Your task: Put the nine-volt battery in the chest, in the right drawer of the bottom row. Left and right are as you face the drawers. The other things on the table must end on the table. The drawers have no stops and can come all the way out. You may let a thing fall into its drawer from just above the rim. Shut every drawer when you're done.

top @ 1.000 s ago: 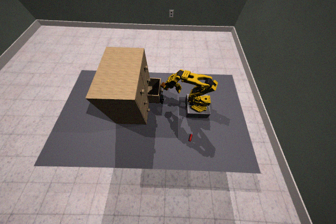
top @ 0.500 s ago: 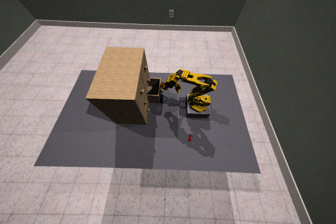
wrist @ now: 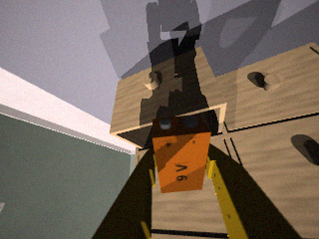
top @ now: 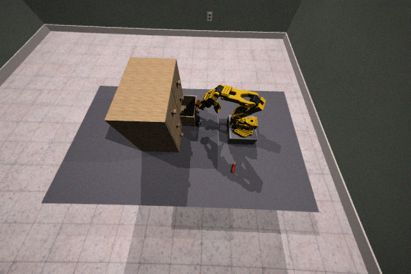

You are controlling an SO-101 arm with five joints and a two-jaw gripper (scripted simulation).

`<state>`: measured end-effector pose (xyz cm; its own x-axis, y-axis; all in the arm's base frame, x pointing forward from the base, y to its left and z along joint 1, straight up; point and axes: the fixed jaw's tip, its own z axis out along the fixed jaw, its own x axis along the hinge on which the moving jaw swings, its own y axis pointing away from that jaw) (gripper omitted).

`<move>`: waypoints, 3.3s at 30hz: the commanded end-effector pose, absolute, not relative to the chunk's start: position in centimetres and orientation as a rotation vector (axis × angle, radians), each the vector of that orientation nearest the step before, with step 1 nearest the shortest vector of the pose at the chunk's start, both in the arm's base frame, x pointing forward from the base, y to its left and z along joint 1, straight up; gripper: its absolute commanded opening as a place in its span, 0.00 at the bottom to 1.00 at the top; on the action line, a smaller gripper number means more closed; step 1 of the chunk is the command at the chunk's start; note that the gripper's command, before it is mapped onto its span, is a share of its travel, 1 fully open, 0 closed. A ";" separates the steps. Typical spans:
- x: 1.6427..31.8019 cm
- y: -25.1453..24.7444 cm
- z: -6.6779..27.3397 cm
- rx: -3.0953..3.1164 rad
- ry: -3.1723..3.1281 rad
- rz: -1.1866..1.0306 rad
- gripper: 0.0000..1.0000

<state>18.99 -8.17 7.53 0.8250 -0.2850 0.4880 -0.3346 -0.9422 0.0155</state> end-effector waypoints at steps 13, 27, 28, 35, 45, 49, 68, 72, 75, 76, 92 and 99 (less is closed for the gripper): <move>19.0 -8.1 7.6 2.903 -0.498 0.766 0.00; 21.3 -8.9 7.7 2.903 -0.502 0.766 0.00; 21.8 -9.1 7.6 2.903 -0.502 0.766 0.00; 25.2 -10.3 6.6 2.905 -0.500 0.767 0.00; 25.9 -10.6 6.2 2.905 -0.500 0.767 0.00; 25.9 -10.6 6.2 2.905 -0.500 0.767 0.00; 26.1 -10.5 6.3 2.908 -0.493 0.768 0.00; 26.1 -10.4 6.3 2.908 -0.491 0.768 0.00; 26.2 -10.4 6.3 2.909 -0.490 0.768 0.00; 26.2 -10.4 6.3 2.909 -0.489 0.768 0.00; 26.2 -10.5 5.7 2.908 -0.490 0.768 0.00; 26.1 -10.5 4.2 2.907 -0.495 0.768 0.00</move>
<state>26.10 -10.74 4.79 0.8207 -0.2785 0.4989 -0.3299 -0.9439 0.0158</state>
